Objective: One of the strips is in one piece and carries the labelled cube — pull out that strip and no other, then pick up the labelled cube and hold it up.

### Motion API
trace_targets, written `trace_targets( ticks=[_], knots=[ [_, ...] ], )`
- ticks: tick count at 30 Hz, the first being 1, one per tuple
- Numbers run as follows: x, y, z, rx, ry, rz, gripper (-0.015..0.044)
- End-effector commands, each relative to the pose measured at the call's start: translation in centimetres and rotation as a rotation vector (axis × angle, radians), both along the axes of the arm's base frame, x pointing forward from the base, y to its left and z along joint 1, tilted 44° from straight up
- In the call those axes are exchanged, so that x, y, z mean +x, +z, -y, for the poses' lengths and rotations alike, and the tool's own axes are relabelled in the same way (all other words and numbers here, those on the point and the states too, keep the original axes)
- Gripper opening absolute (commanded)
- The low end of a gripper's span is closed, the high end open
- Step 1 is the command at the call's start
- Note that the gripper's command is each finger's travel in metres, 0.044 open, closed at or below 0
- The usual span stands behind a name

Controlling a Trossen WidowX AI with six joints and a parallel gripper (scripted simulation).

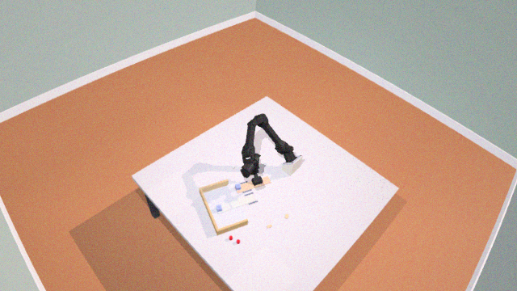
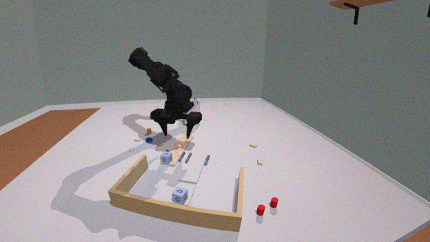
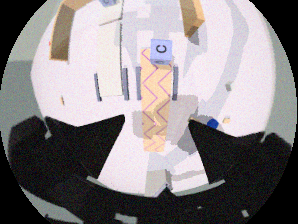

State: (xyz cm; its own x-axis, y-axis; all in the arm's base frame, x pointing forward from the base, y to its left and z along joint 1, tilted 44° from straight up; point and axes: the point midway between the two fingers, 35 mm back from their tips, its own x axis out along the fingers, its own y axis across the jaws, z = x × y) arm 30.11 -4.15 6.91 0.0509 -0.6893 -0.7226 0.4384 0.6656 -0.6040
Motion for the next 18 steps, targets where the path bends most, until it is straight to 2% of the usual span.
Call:
trace_targets(
  ticks=[1, 18],
  knots=[
    [1.3, 0.6, 0.4, -0.005, 0.0, -0.003, 0.044],
    [8.1, 3.6, 1.8, -0.006, 0.0, 0.001, 0.044]
  ],
)
